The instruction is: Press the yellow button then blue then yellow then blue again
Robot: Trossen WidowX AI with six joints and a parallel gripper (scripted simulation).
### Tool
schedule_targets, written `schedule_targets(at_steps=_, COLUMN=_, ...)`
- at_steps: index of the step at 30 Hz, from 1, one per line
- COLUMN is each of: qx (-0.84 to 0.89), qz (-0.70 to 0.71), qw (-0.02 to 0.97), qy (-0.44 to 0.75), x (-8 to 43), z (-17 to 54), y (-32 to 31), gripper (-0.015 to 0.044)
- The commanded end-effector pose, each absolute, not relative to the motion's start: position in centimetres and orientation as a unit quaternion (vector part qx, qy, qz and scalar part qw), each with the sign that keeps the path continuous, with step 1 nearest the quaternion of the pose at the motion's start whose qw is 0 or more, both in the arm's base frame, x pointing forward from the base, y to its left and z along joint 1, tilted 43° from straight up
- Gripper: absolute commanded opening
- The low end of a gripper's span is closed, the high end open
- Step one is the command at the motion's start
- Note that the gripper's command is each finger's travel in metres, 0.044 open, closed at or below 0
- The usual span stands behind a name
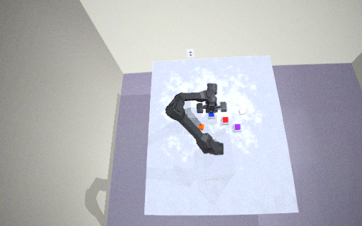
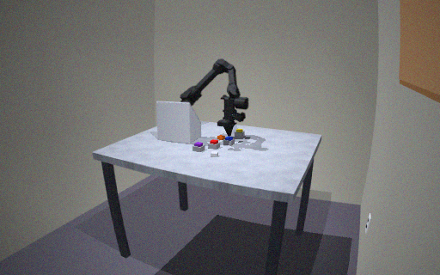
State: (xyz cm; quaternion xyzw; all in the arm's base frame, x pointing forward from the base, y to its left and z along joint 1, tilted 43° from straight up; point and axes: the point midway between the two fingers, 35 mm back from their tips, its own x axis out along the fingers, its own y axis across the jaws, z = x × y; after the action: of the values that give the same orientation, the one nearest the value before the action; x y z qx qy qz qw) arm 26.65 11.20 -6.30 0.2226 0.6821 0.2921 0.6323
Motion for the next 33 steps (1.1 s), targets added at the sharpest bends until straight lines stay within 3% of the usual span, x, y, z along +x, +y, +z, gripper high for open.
schedule_targets(at_steps=1, qx=0.227, qz=0.292, qw=0.628, qy=0.684, x=26.4, z=-6.9, y=11.7, gripper=0.0020)
schedule_targets(at_steps=25, qx=0.227, qz=0.292, qw=0.628, qy=0.684, x=26.2, z=-7.5, y=12.3, gripper=0.0020)
schedule_targets(at_steps=33, qx=0.226, qz=0.292, qw=0.629, qy=0.684, x=26.6, z=-5.0, y=9.9, gripper=0.0020)
